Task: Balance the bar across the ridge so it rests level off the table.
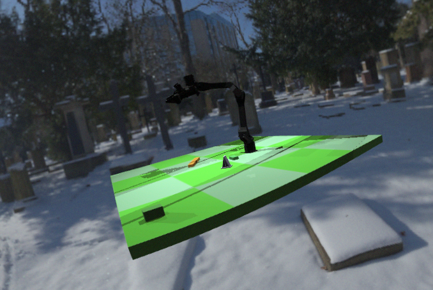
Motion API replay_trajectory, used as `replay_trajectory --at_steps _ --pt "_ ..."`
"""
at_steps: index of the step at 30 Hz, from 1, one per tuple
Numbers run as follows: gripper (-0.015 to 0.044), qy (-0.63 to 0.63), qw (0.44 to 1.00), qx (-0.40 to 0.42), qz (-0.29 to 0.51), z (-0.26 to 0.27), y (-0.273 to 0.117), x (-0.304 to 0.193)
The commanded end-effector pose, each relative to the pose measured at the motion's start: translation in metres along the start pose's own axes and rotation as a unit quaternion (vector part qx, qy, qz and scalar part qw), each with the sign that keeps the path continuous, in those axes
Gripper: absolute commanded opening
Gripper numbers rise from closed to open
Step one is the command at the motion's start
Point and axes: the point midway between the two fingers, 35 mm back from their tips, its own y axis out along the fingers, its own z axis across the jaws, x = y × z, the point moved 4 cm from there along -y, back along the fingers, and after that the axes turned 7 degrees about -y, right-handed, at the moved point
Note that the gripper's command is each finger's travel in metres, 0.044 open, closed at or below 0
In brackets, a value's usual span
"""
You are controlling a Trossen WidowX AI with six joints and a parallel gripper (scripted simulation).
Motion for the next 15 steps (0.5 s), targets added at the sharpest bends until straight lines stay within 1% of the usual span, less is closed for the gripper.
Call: replay_trajectory --at_steps 1,8,15 --pt "0.0315 -0.044 0.996 0.031 0.065 0.015 0.018 -0.031" --pt "0.0315 -0.124 0.974 0.102 0.161 0.043 0.037 -0.082" --pt "0.0315 -0.204 0.928 0.195 0.243 0.075 0.045 -0.131"
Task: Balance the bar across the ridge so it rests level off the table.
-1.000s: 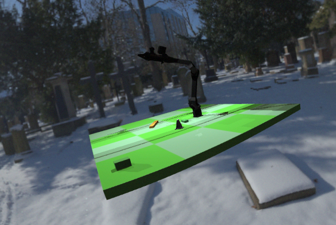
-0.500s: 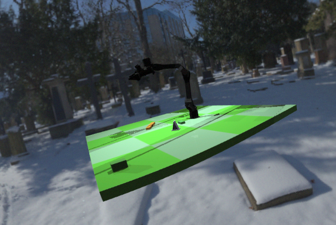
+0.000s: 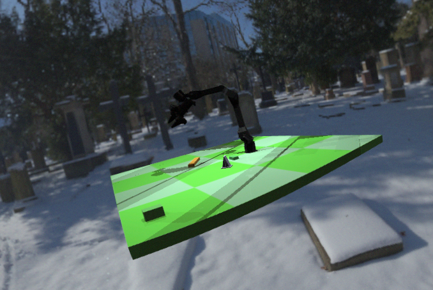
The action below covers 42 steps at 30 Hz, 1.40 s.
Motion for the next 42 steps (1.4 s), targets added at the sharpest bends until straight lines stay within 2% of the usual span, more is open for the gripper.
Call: replay_trajectory --at_steps 1,11,22,30,42 --pt "0.0315 -0.054 0.996 0.058 0.049 0.024 0.020 -0.017" --pt "0.0315 -0.192 0.949 0.213 0.129 0.079 0.048 -0.055" --pt "0.0315 -0.329 0.842 0.396 0.161 0.134 0.055 -0.092" --pt "0.0315 -0.337 0.833 0.408 0.161 0.138 0.056 -0.095" --pt "0.0315 -0.337 0.833 0.408 0.161 0.163 0.083 -0.118"
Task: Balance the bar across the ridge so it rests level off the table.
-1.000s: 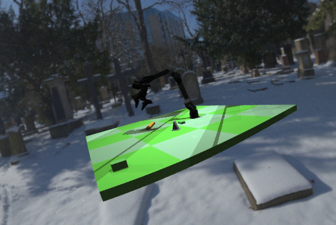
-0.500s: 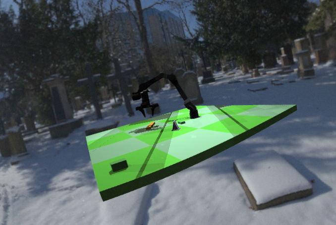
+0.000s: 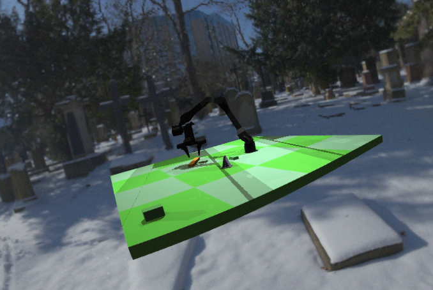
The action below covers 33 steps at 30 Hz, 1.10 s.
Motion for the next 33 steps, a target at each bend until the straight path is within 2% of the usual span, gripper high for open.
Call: replay_trajectory --at_steps 1,20,33 --pt "0.0315 -0.002 1.000 -0.001 0.003 0.000 0.006 -0.001" --pt "0.0315 -0.002 1.000 -0.001 0.003 0.000 0.032 -0.001" --pt "0.0315 -0.002 1.000 -0.001 0.003 0.000 0.032 -0.001"
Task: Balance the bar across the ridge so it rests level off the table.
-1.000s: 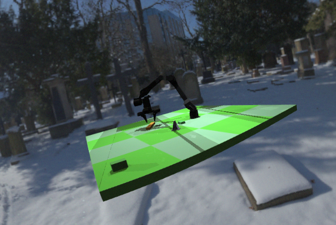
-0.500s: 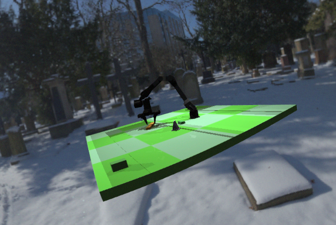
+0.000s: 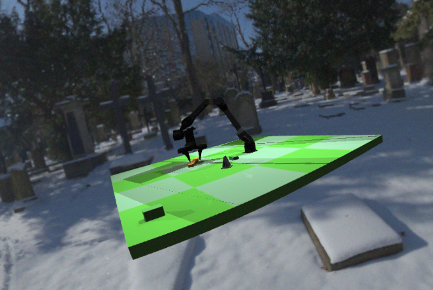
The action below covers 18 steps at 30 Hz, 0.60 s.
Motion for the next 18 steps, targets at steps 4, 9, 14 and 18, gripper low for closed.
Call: replay_trajectory --at_steps 4,9,14,18 --pt "0.0236 0.000 1.000 0.000 0.000 0.0000 0.0000 0.0000" --pt "0.0125 0.000 1.000 0.000 0.000 0.0000 0.0000 0.0000" --pt "0.0091 0.000 1.000 0.000 0.000 0.0000 0.0000 0.0000" --pt "0.0000 0.000 1.000 0.000 0.000 -0.0012 -0.0063 -0.0001"
